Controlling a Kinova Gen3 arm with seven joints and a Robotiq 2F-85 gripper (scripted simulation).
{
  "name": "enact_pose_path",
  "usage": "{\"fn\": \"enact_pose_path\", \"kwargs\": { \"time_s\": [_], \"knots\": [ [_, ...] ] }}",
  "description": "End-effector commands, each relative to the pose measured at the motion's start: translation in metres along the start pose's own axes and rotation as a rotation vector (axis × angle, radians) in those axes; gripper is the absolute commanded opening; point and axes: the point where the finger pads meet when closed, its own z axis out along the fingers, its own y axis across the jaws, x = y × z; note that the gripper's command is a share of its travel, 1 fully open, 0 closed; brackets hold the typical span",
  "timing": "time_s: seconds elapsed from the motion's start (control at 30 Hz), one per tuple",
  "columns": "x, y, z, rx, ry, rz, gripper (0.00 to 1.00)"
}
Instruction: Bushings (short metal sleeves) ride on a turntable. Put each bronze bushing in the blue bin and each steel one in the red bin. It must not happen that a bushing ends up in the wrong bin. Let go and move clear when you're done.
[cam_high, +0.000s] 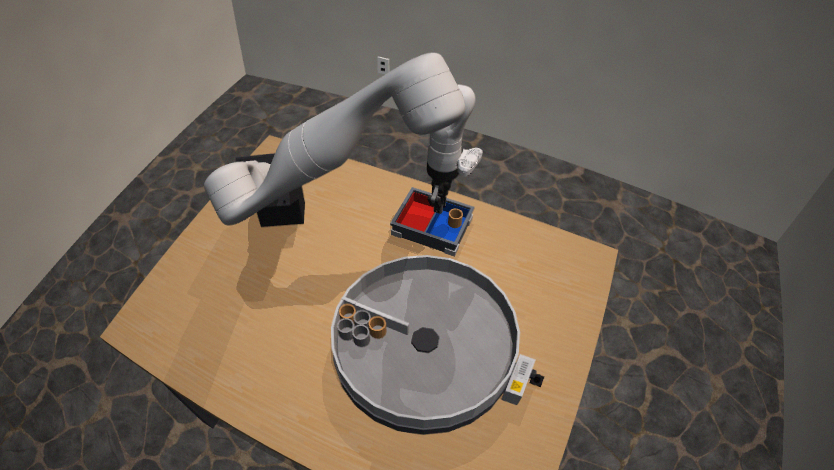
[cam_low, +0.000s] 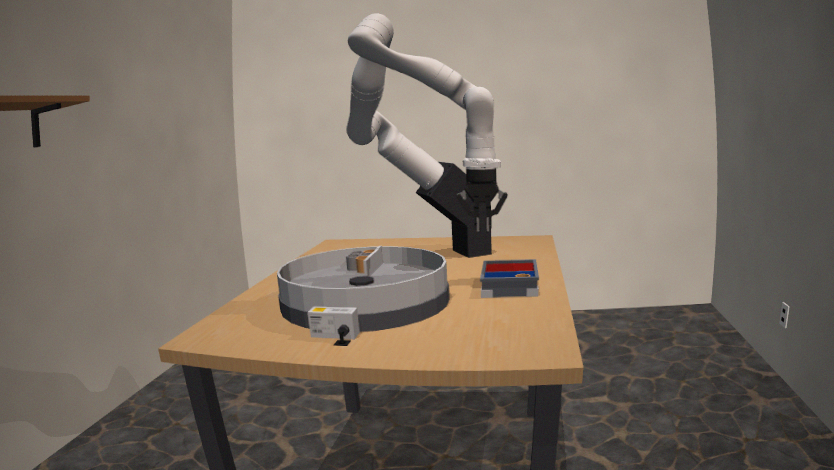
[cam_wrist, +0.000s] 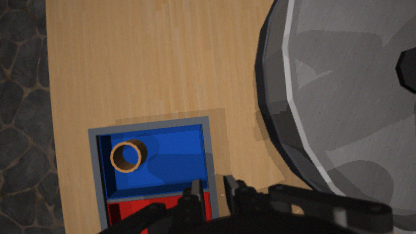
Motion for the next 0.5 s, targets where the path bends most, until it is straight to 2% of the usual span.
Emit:
{"fn": "enact_pose_path", "kwargs": {
  "time_s": [0.0, 0.07, 0.23, 0.33, 0.37, 0.43, 0.47],
  "knots": [
    [0.003, 0.027, -0.003, 0.010, 0.011, 0.016, 0.18],
    [0.003, 0.027, -0.003, 0.010, 0.011, 0.016, 0.18],
    [-0.007, 0.083, 0.001, 0.010, 0.011, 0.021, 0.18],
    [-0.007, 0.083, 0.001, 0.010, 0.011, 0.021, 0.18],
    [-0.009, 0.095, 0.002, 0.010, 0.011, 0.022, 0.18],
    [-0.009, 0.095, 0.002, 0.010, 0.011, 0.022, 0.18],
    [-0.011, 0.106, 0.003, 0.011, 0.010, 0.023, 0.18]
  ]
}}
